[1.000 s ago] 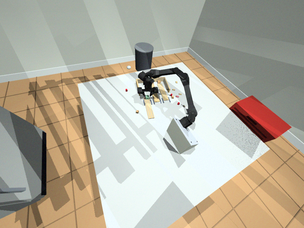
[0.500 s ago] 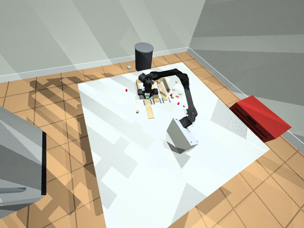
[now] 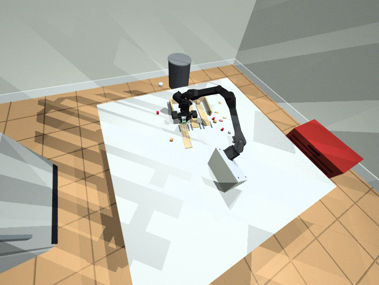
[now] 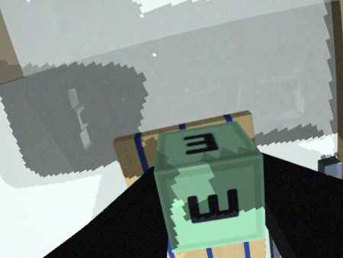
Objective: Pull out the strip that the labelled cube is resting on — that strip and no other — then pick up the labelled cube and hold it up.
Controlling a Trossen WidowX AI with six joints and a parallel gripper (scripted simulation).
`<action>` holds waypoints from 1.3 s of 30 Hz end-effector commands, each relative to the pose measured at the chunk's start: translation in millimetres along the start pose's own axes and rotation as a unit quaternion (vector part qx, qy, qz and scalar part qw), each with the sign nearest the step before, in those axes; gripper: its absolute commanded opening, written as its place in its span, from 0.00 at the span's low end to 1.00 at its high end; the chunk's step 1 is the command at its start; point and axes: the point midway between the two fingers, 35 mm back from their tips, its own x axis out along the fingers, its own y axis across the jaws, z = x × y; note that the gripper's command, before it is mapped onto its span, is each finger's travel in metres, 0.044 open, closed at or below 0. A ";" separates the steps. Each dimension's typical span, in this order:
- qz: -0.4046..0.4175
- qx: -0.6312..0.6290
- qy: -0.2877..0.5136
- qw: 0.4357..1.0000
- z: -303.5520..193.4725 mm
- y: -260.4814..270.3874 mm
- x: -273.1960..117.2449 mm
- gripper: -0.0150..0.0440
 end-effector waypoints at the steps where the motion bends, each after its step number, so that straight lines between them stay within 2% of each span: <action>1: 0.003 -0.008 0.002 1.000 -6.7 -1.9 -6.4 0.25; 17: -0.003 0.000 0.001 1.000 -52.4 -25.3 -40.4 0.25; 39: -0.004 -0.001 0.002 1.000 -111.1 -54.8 -40.9 0.25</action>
